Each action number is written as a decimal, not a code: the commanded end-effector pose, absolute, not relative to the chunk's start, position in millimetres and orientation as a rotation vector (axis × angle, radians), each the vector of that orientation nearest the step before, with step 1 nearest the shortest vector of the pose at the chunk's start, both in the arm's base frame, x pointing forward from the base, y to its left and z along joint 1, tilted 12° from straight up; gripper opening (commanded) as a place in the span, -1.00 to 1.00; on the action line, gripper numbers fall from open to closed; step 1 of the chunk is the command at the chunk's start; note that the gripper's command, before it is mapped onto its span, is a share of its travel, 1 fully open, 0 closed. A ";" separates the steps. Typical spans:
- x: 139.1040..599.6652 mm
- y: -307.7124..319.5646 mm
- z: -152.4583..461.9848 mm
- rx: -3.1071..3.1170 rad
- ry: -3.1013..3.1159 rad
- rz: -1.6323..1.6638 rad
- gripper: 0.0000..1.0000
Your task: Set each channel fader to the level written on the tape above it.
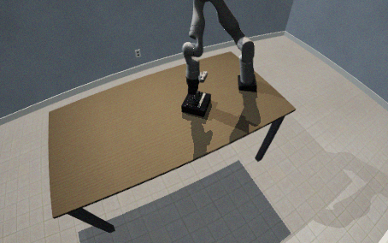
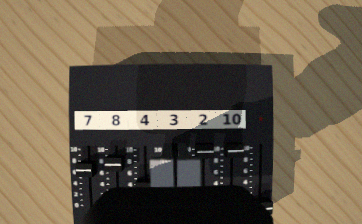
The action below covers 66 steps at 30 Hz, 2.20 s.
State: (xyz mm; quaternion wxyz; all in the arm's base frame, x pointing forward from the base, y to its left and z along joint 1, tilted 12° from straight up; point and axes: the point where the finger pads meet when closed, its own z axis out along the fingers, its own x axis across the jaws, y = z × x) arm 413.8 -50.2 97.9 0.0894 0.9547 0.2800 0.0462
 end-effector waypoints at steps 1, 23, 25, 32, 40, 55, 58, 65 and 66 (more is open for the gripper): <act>415.5 -52.4 99.0 2.840 0.828 0.141 -1.00; 419.3 -58.4 100.4 2.840 0.828 0.141 -1.00; 419.4 -58.5 100.4 2.840 0.828 0.141 -1.00; 419.5 -58.7 100.5 2.840 0.828 0.141 -1.00; 419.5 -58.7 100.5 2.840 0.828 0.141 -1.00; 418.6 -57.2 100.1 2.840 0.828 0.141 -1.00; 417.6 -55.7 99.8 2.840 0.828 0.141 -1.00; 416.5 -53.9 99.3 2.840 0.828 0.141 -1.00; 416.4 -53.8 99.3 2.840 0.828 0.141 -1.00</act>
